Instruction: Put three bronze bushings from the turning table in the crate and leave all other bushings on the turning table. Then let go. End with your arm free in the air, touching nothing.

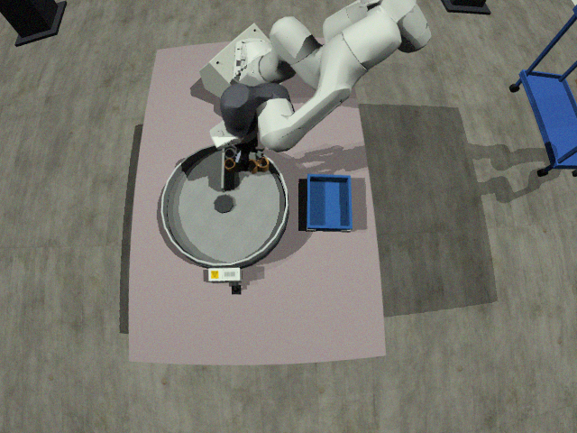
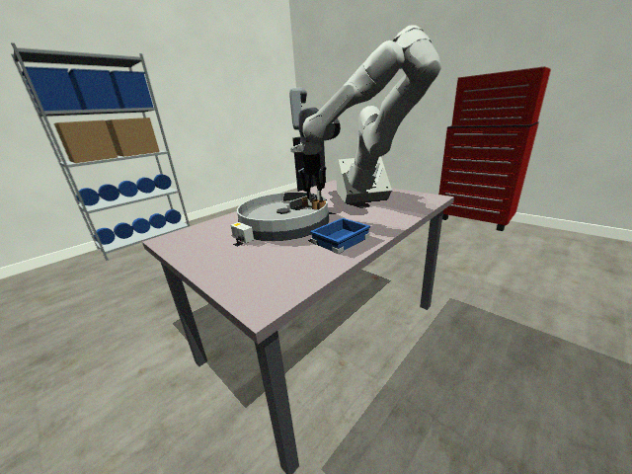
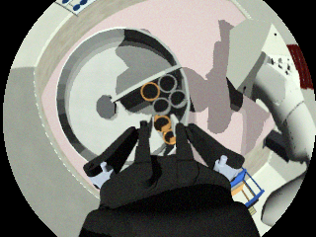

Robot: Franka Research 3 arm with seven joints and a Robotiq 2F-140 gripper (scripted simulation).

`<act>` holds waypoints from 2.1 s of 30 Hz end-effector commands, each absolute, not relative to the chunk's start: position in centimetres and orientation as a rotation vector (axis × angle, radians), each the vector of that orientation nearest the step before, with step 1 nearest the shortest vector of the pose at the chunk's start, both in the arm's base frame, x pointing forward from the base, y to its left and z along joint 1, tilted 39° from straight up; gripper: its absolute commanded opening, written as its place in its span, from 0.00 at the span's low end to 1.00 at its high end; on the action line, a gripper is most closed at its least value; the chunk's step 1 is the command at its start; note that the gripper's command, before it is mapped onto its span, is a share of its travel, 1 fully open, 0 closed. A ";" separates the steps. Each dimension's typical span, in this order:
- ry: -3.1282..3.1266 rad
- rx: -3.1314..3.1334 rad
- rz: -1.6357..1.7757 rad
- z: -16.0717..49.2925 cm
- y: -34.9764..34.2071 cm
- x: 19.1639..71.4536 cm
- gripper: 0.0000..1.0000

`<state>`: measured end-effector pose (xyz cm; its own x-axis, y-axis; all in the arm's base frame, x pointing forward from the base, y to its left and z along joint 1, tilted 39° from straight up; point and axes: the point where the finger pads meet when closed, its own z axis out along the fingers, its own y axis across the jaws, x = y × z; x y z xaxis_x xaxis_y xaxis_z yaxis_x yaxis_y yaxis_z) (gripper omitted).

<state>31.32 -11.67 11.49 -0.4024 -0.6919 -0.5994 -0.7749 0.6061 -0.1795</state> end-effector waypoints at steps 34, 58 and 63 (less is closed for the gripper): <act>2.188 -1.154 0.165 11.4 -11.7 31.3 0.00; 2.188 -1.154 0.165 13.0 -12.5 30.3 0.00; 2.188 -1.154 0.165 14.1 -13.0 29.6 0.00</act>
